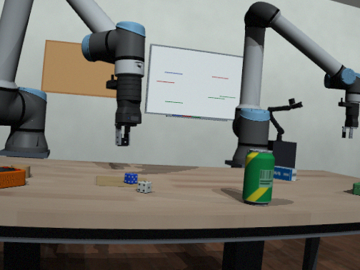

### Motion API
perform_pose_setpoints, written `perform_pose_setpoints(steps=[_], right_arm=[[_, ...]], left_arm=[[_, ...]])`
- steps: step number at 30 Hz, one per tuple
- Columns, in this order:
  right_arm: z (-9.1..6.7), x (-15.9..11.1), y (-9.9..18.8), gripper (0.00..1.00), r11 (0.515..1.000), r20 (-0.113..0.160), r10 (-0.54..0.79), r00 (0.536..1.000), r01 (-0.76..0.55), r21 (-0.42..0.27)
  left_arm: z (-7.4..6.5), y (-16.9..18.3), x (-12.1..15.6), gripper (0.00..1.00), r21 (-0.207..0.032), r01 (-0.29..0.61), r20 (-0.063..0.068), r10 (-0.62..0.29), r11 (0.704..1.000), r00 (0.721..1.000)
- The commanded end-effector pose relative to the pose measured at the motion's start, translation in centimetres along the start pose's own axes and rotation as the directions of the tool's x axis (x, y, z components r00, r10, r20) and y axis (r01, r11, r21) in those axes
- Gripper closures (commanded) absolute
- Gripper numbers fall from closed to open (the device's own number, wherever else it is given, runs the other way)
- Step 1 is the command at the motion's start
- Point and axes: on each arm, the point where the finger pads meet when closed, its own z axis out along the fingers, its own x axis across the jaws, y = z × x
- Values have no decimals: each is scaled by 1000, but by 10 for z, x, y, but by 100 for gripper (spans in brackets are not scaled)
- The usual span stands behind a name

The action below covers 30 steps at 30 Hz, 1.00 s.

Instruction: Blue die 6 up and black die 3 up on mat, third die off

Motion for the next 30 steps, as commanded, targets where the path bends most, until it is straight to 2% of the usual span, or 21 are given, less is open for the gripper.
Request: perform_pose_setpoints(steps=[1,7,13,15,23,25,30], right_arm=[[0,0,1,51,997,0,1,1000,-1,-76],[0,1,0,51,977,1,2,1000,-2,-212],[1,1,-2,51,931,2,4,1000,-3,-365],[1,1,-2,51,931,2,4,1000,-3,-365],[1,1,-4,51,831,1,8,1000,-6,-556],[1,1,-4,51,818,2,8,1000,-5,-576],[1,1,-5,51,745,1,10,1000,-6,-667]], left_arm=[[-1,1,0,0,-2,0,0,0,1000,1000],[-1,1,0,0,-2,0,0,0,1000,1000],[-1,1,0,0,-2,0,0,0,1000,1000],[-1,1,0,0,-2,0,0,0,1000,1000],[-1,1,0,0,-2,0,0,0,1000,1000],[-1,1,0,0,-2,0,0,0,1000,1000],[-1,1,0,0,-2,0,0,0,1000,1000]])
